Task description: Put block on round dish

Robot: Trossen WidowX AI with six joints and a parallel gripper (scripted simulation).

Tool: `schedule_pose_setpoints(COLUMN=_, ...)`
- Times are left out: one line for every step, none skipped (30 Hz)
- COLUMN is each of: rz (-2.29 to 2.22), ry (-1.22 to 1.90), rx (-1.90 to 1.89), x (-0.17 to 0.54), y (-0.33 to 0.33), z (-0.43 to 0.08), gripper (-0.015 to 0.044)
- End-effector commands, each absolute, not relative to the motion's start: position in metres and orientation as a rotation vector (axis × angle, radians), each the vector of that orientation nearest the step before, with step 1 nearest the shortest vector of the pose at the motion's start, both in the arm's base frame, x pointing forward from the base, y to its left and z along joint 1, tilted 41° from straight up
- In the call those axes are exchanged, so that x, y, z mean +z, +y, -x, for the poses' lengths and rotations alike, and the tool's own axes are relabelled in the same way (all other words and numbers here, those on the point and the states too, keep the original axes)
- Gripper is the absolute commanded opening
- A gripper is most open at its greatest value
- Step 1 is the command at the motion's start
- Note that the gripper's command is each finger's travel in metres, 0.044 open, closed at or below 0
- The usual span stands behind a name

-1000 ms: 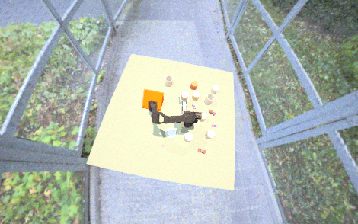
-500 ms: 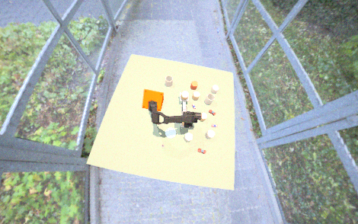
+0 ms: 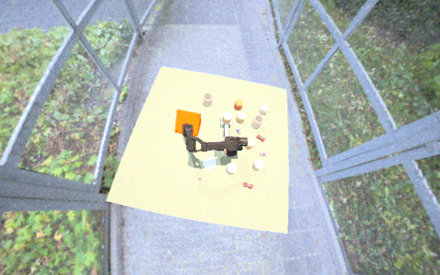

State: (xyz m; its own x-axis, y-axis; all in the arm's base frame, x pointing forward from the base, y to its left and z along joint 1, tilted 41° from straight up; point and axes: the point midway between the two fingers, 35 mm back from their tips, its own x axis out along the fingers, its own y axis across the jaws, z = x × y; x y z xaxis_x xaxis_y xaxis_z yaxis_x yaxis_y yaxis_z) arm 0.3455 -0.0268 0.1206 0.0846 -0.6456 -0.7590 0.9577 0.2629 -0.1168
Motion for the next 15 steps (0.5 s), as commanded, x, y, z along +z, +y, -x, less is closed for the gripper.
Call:
schedule_pose_setpoints(rz=-0.482, ry=0.804, rx=-1.247, x=0.128, y=-0.019, z=-0.348, gripper=0.0000)
schedule_pose_setpoints(rz=-0.482, ry=0.803, rx=-1.246, x=0.129, y=-0.018, z=-0.348, gripper=0.0000)
schedule_pose_setpoints(rz=-0.482, ry=0.803, rx=-1.244, x=0.130, y=-0.017, z=-0.348, gripper=0.0000)
schedule_pose_setpoints(rz=-0.483, ry=0.802, rx=-1.243, x=0.131, y=-0.017, z=-0.348, gripper=0.0000)
schedule_pose_setpoints(rz=-0.483, ry=0.802, rx=-1.242, x=0.132, y=-0.016, z=-0.348, gripper=0.0000)
schedule_pose_setpoints(rz=-0.483, ry=0.802, rx=-1.240, x=0.133, y=-0.015, z=-0.348, gripper=0.0000)
schedule_pose_setpoints(rz=-0.484, ry=0.801, rx=-1.239, x=0.134, y=-0.014, z=-0.348, gripper=0.0000)
schedule_pose_setpoints(rz=-0.484, ry=0.801, rx=-1.238, x=0.135, y=-0.013, z=-0.348, gripper=0.0000)
schedule_pose_setpoints(rz=-0.484, ry=0.801, rx=-1.236, x=0.136, y=-0.012, z=-0.348, gripper=0.0000)
schedule_pose_setpoints(rz=-0.485, ry=0.800, rx=-1.235, x=0.137, y=-0.011, z=-0.348, gripper=0.0000)
schedule_pose_setpoints(rz=-0.485, ry=0.800, rx=-1.234, x=0.138, y=-0.010, z=-0.348, gripper=0.0000)
schedule_pose_setpoints(rz=-0.485, ry=0.800, rx=-1.232, x=0.139, y=-0.009, z=-0.348, gripper=0.0000)
schedule_pose_setpoints(rz=-0.485, ry=0.799, rx=-1.231, x=0.140, y=-0.009, z=-0.348, gripper=0.0000)
schedule_pose_setpoints(rz=-0.486, ry=0.799, rx=-1.230, x=0.141, y=-0.008, z=-0.348, gripper=0.0000)
schedule_pose_setpoints(rz=-0.486, ry=0.799, rx=-1.229, x=0.142, y=-0.007, z=-0.348, gripper=0.0000)
